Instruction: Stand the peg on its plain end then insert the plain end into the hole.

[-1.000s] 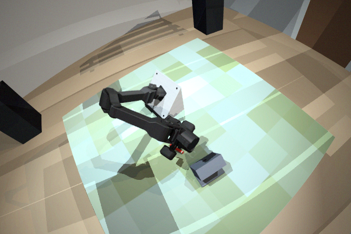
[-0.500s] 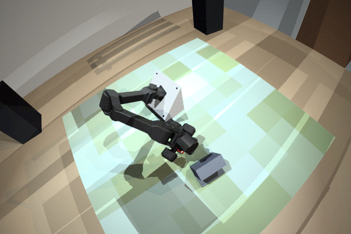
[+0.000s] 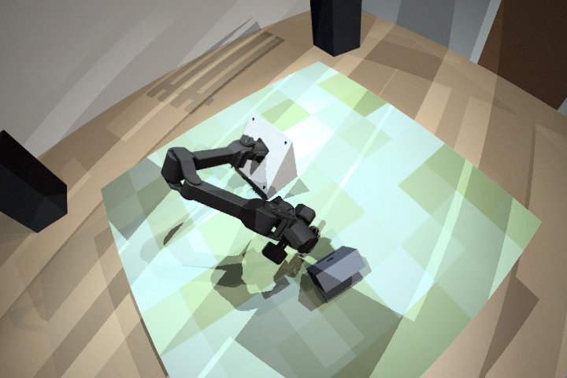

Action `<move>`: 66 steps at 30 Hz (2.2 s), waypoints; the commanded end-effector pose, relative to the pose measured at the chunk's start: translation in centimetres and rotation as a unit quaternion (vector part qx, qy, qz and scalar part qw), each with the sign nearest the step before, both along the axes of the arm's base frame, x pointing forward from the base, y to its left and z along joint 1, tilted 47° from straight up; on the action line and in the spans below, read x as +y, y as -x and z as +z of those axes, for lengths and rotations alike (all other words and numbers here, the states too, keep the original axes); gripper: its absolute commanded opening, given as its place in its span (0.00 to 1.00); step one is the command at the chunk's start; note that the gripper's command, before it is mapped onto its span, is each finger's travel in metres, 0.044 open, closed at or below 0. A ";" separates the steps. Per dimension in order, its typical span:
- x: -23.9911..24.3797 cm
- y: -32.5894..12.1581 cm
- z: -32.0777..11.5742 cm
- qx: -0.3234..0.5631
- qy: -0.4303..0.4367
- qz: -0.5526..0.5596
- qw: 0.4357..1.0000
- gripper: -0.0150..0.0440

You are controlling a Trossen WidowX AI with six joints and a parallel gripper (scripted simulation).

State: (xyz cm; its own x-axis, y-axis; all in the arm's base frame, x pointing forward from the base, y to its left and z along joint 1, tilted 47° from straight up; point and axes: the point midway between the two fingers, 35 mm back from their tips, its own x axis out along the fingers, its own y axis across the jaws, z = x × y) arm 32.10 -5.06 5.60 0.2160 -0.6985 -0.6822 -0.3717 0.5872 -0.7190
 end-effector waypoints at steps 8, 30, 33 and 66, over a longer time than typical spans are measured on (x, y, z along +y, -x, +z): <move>-1.1 0.1 -1.2 0.009 0.004 0.001 1.000 0.96; -1.1 0.1 -1.2 0.009 0.004 0.001 1.000 0.42; -1.1 0.1 -1.2 0.009 0.004 0.001 1.000 0.38; -0.5 1.1 -0.1 -0.055 -0.036 0.074 0.995 0.34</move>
State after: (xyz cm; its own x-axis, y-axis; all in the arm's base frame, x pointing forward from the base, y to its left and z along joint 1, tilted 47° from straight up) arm 31.22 -5.62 5.35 0.3658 -0.6190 -0.6950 -0.3760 0.5848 -0.7187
